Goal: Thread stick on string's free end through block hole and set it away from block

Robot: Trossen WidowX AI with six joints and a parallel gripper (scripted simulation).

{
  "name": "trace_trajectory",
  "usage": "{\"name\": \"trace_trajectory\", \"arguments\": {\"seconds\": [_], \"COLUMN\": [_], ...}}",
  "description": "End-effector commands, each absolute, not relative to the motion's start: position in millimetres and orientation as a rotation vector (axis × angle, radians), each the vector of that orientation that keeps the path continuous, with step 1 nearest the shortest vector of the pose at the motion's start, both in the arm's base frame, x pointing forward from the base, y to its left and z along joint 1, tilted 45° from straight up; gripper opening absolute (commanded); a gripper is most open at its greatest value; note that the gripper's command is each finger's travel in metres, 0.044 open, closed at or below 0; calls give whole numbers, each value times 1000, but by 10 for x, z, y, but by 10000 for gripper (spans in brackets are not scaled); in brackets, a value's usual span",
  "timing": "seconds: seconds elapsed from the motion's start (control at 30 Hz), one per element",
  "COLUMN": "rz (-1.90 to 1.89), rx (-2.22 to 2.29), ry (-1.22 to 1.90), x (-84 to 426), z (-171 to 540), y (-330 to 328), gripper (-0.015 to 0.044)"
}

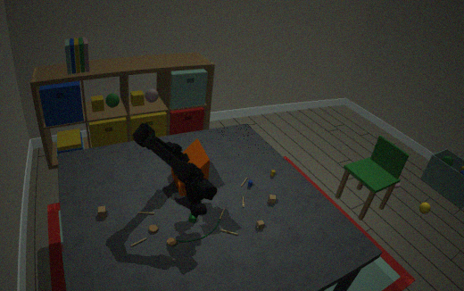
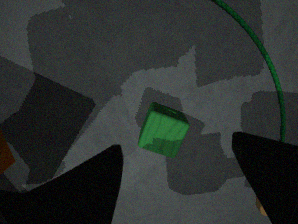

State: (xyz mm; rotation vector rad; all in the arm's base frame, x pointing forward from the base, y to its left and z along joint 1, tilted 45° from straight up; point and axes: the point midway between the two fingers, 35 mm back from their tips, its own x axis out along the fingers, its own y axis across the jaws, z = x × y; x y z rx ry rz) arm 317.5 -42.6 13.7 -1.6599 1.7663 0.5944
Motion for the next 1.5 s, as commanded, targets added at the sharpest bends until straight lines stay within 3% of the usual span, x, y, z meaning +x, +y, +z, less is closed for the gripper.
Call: {"name": "trace_trajectory", "arguments": {"seconds": [0.0,0.33,0.63,1.27,1.47], "rz": [599,594,595,595,595], "rx": [-1668,-1660,-1660,-1660,-1660], "ry": [1769,1766,1766,1766,1766], "x": [3175,3175,3175,3175,3175], "z": [140,137,137,137,137], "y": [-429,-426,-426,-426,-426], "gripper": [237,237,1,0,157]}}
